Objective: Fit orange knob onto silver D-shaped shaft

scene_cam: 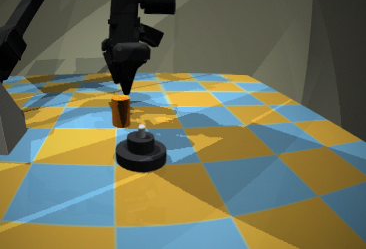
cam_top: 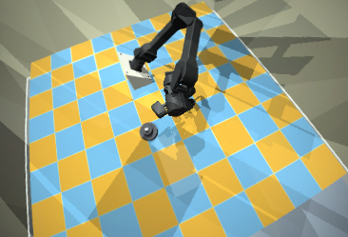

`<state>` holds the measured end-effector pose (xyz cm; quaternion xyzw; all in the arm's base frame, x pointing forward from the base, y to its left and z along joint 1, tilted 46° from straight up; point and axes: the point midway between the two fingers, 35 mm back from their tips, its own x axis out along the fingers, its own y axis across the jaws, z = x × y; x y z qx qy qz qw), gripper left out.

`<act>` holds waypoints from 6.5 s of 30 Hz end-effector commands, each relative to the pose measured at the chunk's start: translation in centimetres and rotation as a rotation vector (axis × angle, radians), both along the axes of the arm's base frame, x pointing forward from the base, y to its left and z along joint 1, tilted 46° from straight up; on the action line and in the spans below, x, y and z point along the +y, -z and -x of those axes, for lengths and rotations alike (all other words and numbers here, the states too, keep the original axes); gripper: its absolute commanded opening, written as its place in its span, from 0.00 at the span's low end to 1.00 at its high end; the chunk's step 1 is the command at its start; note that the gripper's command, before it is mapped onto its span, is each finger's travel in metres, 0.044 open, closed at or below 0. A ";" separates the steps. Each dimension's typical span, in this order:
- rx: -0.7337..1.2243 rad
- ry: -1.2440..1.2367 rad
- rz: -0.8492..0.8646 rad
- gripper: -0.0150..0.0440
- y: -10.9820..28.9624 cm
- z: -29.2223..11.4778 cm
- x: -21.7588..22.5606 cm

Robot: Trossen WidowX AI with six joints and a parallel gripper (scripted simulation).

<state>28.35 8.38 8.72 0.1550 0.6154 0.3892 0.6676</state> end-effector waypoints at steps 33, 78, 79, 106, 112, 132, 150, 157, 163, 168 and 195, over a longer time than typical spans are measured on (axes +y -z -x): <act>0.004 0.001 -0.003 1.00 4.0 0.4 4.1; 0.002 0.005 0.010 0.25 1.7 -0.6 1.4; 0.002 0.005 0.010 0.25 1.5 -0.7 1.1; 0.005 0.003 0.002 0.25 -4.4 -1.4 -5.0; 0.005 0.003 0.002 0.25 -3.9 -1.8 -5.5; 0.003 0.003 0.006 0.25 1.7 -3.8 -8.1; 0.001 0.003 0.007 0.25 7.0 -4.6 -10.4; 0.000 0.003 0.007 0.25 9.1 -4.7 -11.3; -0.011 -0.008 0.006 0.25 9.5 -4.7 -11.4; -0.077 -0.074 0.000 0.25 9.5 -4.7 -11.4; -0.454 -0.449 -0.032 0.25 9.8 -4.7 -11.6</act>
